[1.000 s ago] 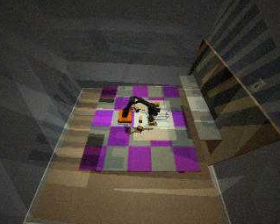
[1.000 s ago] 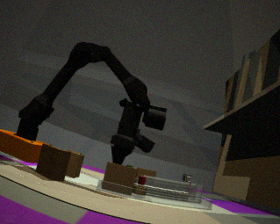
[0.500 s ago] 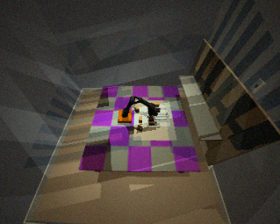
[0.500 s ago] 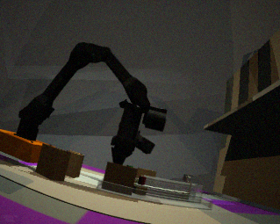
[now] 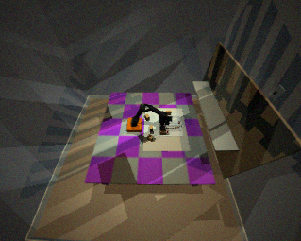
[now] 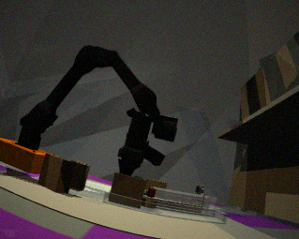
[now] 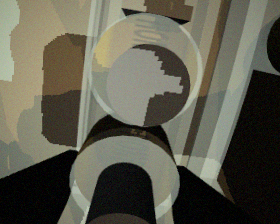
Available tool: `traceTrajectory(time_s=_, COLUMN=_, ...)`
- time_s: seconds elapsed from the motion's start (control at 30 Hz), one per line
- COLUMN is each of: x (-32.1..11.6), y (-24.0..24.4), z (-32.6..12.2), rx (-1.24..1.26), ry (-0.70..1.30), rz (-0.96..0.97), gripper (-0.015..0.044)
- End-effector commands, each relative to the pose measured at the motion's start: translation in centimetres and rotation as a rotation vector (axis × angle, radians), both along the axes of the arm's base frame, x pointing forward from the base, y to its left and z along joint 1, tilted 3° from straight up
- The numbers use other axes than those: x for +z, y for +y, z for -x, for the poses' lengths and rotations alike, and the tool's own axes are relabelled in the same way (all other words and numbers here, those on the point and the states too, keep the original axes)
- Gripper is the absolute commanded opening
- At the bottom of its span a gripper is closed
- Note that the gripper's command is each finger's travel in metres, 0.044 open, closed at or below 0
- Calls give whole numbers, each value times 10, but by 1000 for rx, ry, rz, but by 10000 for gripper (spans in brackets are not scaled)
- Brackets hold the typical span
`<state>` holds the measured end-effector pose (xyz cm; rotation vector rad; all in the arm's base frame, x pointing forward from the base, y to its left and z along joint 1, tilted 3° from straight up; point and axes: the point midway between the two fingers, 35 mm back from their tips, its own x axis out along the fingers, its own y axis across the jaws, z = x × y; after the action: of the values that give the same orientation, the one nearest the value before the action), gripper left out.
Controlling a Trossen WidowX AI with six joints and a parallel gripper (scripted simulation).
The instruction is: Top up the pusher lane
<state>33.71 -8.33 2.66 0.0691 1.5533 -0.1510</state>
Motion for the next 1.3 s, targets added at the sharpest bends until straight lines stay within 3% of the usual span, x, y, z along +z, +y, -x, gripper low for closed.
traceTrajectory(time_s=0.0, x=0, y=-1, z=-6, rx=-2, ry=-24, rz=6, gripper=0)
traceTrajectory(time_s=1.27, x=-11, y=-2, z=-2, rx=-2, ry=-23, rz=6, gripper=0)
